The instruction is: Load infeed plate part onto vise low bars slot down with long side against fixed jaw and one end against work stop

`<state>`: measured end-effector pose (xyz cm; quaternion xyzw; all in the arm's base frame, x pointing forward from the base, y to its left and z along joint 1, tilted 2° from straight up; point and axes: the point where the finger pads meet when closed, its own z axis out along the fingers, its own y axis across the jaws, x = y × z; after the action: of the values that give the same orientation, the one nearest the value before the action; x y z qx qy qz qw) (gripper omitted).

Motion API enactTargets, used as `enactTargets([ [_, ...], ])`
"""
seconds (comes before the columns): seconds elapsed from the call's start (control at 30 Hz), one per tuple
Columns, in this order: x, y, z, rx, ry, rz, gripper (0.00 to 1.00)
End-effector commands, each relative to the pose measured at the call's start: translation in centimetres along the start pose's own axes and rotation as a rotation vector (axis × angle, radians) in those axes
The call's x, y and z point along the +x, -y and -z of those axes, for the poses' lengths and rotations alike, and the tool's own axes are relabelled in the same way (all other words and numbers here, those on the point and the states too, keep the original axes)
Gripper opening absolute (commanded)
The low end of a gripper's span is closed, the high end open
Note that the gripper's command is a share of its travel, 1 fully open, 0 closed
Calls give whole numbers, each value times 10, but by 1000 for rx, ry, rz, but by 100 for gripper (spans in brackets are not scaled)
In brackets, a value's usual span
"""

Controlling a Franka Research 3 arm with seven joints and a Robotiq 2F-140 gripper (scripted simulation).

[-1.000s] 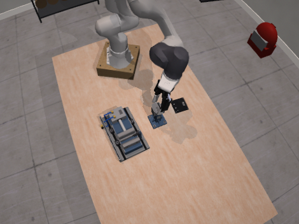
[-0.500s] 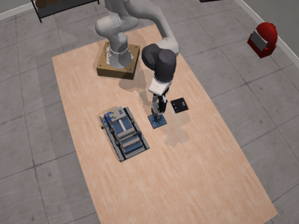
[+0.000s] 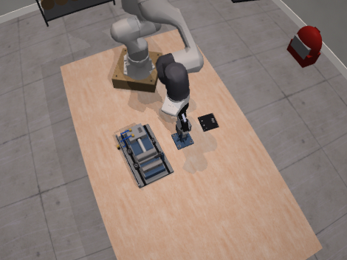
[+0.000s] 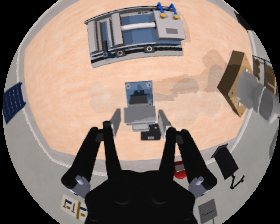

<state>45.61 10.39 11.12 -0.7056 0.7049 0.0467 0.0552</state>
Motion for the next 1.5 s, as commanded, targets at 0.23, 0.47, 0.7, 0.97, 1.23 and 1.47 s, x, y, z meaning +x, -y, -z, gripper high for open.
enactTargets([
  [0.23, 1, -1, -2, -15, 169, 111, 51],
  [0.47, 3, -1, -2, -19, 242, 111, 51],
  [0.7, 6, 0, -3, -25, 349, 110, 51],
  [0.97, 8, 0, -4, -30, 447, 109, 51],
  [1.23, 9, 0, -4, -34, 504, 108, 51],
  [1.47, 11, 0, -5, -37, 557, 108, 51],
])
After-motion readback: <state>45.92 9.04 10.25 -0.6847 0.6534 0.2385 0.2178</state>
